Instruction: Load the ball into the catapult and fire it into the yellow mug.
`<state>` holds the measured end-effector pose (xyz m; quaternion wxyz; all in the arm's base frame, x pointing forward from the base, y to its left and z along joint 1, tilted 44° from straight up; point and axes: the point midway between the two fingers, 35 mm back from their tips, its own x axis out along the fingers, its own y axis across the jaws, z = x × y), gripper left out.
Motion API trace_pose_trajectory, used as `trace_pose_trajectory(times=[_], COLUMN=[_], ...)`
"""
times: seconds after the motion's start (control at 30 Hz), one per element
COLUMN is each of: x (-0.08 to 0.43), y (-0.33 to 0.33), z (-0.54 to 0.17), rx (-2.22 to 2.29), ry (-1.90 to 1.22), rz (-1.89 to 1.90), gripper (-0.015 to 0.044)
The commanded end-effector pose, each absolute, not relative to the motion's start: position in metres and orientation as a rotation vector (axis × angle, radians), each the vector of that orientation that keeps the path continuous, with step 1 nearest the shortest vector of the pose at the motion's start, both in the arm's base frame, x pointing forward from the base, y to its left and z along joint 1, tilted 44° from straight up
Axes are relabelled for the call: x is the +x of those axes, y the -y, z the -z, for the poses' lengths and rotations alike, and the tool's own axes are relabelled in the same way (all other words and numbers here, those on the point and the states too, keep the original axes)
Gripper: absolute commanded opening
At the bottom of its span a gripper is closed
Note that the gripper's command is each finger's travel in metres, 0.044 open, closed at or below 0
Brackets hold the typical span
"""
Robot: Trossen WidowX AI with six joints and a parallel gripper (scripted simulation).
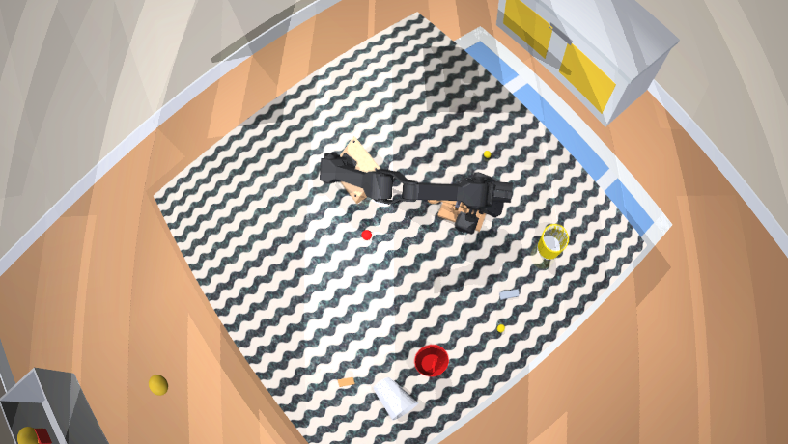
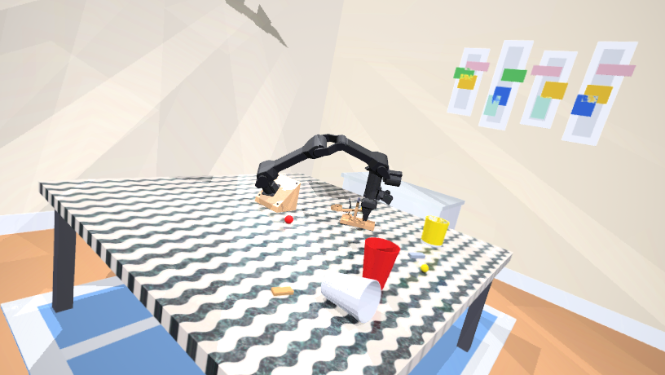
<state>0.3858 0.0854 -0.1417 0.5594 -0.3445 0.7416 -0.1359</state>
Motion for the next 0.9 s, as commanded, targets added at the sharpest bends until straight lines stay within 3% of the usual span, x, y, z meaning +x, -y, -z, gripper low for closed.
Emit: trace_pose_trajectory(times=[0.0, 0.07, 0.23, 0.37, 0.87], x=[0.386, 0.386, 0.386, 0.391, 0.392], y=[-0.086, -0.086, -0.086, -0.107, -0.110], z=[0.141, 0.141, 0.141, 0.119, 0.113], rx=[-0.812, -0.812, -0.812, -0.813, -0.815], ry=[-1.749, -1.749, -1.749, -1.748, -1.748], rz=[0.321, 0.321, 0.321, 0.320, 0.319], gripper=[0.0177, 0.0125, 0.0092, 0.0000, 0.0000])
